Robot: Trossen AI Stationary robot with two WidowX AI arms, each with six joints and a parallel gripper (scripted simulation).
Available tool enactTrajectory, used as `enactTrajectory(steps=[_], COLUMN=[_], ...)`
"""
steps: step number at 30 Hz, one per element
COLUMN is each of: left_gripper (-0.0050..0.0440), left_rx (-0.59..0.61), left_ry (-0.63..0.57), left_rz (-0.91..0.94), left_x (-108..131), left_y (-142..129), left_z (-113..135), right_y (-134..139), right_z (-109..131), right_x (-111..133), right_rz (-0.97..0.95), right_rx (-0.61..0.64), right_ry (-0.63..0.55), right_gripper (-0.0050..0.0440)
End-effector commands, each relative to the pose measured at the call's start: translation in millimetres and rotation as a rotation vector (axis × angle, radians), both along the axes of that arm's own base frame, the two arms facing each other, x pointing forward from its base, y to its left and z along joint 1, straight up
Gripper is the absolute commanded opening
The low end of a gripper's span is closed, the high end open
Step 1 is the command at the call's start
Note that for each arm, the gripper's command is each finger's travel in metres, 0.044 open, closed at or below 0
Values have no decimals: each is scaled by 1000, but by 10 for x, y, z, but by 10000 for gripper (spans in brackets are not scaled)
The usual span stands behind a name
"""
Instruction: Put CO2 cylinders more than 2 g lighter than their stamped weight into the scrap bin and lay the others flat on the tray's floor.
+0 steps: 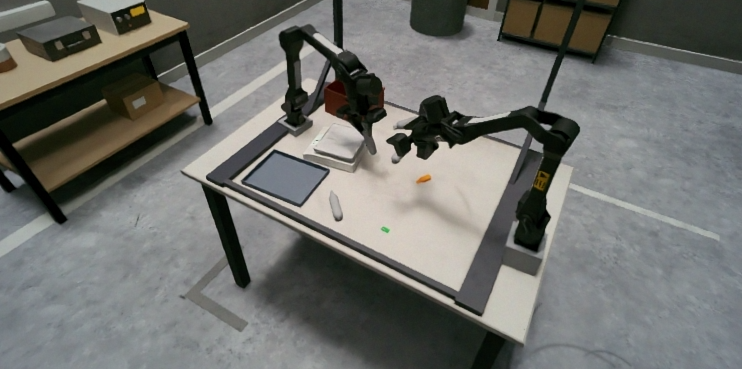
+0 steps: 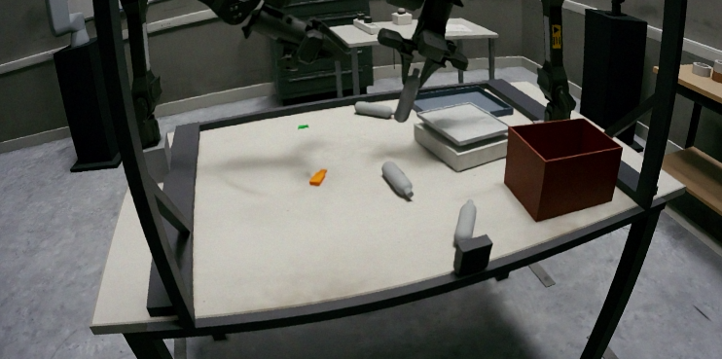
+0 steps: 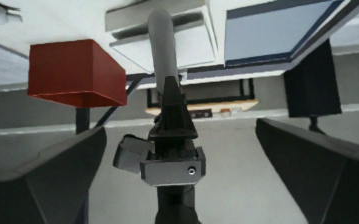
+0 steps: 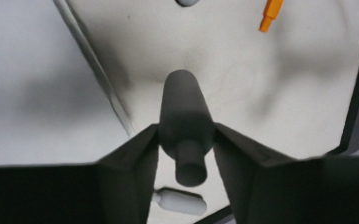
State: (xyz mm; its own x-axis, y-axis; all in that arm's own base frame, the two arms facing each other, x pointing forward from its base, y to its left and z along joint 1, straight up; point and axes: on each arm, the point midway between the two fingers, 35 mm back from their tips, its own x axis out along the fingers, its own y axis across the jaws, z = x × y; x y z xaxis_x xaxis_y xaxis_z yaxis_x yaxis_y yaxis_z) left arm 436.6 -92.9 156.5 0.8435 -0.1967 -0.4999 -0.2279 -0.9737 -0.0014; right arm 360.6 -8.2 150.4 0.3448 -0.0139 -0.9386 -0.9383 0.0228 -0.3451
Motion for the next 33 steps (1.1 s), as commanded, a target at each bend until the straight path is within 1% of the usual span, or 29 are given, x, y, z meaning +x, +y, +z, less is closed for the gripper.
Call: enactTrajectory(steps=[1, 2, 6, 7, 11, 16, 18, 22, 24, 25, 33], left_gripper=[440, 440, 440, 440, 440, 440, 440, 440, 440, 440, 440], left_rx=[-5, -7, -7, -7, -7, -7, -7, -7, -7, -7, -7], left_ry=[-13, -27, -27, -27, -27, -27, -27, -27, -27, -27, -27], left_rz=[3, 2, 2, 2, 2, 2, 2, 2, 2, 2, 2], left_x=[-11, 14, 14, 14, 14, 14, 14, 14, 14, 14, 14], left_y=[16, 4, 4, 4, 4, 4, 4, 4, 4, 4, 4], left_z=[61, 118, 118, 118, 118, 118, 118, 118, 118, 118, 118], right_y=[-2, -2, -2, -11, -43, -98, -98, -92, -91, -84, -59], right_z=[118, 118, 118, 169, 194, 235, 235, 235, 233, 190, 182], right_x=[28, 28, 28, 53, 51, 51, 51, 48, 46, 54, 51], right_rz=[1, 1, 1, -12, -106, -390, -390, -627, -727, -777, -1173], right_rx=[-1, -1, -1, 1, 30, 131, 131, 228, 269, 289, 451], right_ry=[-36, -36, -36, -52, -62, -81, -81, -84, -84, -71, -69], right_gripper=[-50, -50, -50, -50, -50, -50, -50, -50, -50, -50, -50])
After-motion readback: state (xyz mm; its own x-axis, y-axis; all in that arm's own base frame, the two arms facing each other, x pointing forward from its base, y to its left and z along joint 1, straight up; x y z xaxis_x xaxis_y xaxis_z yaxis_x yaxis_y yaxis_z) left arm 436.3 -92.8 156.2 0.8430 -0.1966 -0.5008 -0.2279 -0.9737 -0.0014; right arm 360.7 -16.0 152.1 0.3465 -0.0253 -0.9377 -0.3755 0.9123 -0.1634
